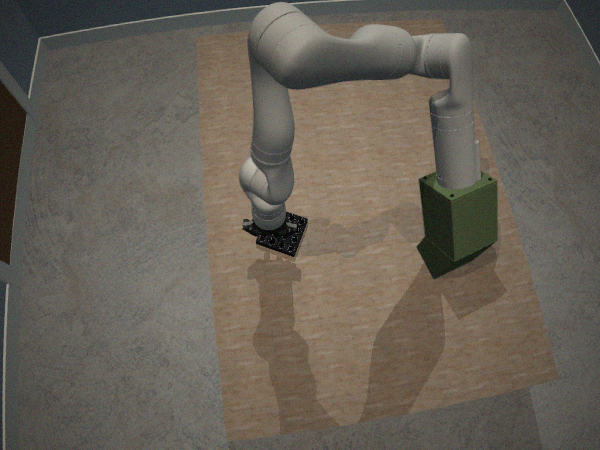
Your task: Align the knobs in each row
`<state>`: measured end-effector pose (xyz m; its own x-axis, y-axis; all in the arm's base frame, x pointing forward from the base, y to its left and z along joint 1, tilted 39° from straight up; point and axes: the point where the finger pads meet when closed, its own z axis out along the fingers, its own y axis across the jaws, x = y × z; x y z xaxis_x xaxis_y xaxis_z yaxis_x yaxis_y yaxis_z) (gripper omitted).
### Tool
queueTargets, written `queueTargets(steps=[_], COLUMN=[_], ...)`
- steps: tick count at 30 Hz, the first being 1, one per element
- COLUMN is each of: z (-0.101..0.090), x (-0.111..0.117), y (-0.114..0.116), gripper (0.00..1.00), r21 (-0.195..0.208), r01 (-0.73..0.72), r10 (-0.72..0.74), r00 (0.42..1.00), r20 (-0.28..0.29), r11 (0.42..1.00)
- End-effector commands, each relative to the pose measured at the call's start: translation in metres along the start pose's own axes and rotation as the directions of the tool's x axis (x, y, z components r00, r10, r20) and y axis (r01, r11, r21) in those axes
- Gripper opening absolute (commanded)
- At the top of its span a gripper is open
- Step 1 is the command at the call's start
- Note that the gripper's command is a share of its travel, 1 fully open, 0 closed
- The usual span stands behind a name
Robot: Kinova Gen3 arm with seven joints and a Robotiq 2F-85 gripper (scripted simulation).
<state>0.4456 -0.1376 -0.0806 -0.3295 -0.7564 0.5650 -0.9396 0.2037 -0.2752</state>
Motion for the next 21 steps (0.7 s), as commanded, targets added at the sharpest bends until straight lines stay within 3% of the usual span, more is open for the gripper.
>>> queueTargets(steps=[1, 21], z=[0.002, 0.0042], x=[0.0003, 0.0003], y=[0.0003, 0.0003], gripper=[0.19, 0.19], r21=[-0.001, -0.001], r01=[0.0, 0.0], r10=[0.0, 0.0], r00=[1.0, 1.0], r20=[-0.001, -0.001], r11=[1.0, 1.0])
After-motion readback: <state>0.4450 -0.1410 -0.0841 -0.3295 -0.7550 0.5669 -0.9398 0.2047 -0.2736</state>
